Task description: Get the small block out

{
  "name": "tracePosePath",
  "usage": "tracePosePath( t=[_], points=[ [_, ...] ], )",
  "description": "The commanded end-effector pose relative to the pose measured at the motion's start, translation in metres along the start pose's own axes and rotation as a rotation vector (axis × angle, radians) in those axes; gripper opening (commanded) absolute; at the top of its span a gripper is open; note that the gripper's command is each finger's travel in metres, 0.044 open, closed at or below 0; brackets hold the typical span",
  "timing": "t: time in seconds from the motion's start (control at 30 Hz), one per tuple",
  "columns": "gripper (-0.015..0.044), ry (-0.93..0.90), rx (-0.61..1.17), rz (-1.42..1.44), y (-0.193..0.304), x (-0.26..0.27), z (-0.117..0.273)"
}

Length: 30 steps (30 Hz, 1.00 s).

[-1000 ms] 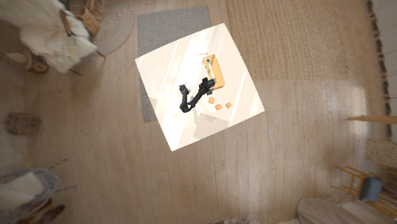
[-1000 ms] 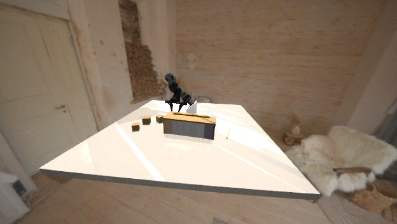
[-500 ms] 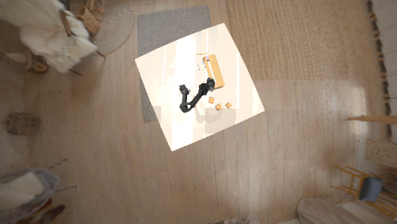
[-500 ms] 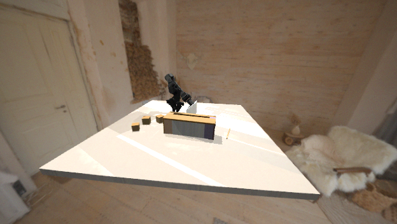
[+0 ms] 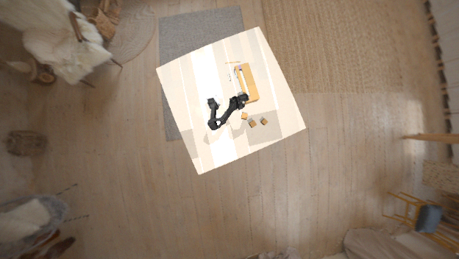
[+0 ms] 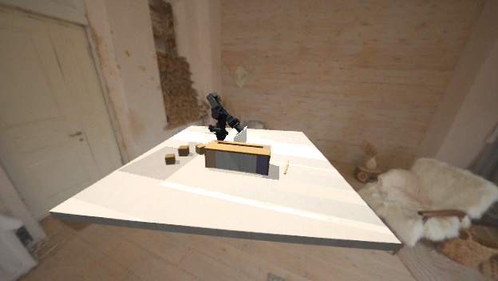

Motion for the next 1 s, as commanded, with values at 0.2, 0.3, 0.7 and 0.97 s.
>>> tracePosePath(
  t=[0.2, 0.3, 0.7, 0.97],
  points=[
    [0.0285, -0.016, 0.006, -1.188, 0.0068, -0.0118, -0.0134],
    [0.0285, -0.022, 0.004, -1.342, 0.0073, -0.0129, -0.0149],
    [0.0285, -0.028, 0.005, -1.598, 0.0078, -0.014, -0.0163],
    [0.0285, -0.028, 0.005, -1.598, 0.0078, -0.014, -0.0163]
  ],
)
Point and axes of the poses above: the point midway between the two fingers, 35 mm back from their tips, its own z axis back along the fingers, its own x axis across the jaws, y = z × x, the point moved 8 cm from there along z, back along the fingers, and after that the axes turned 3 degrees about z, right-handed, at the moved point
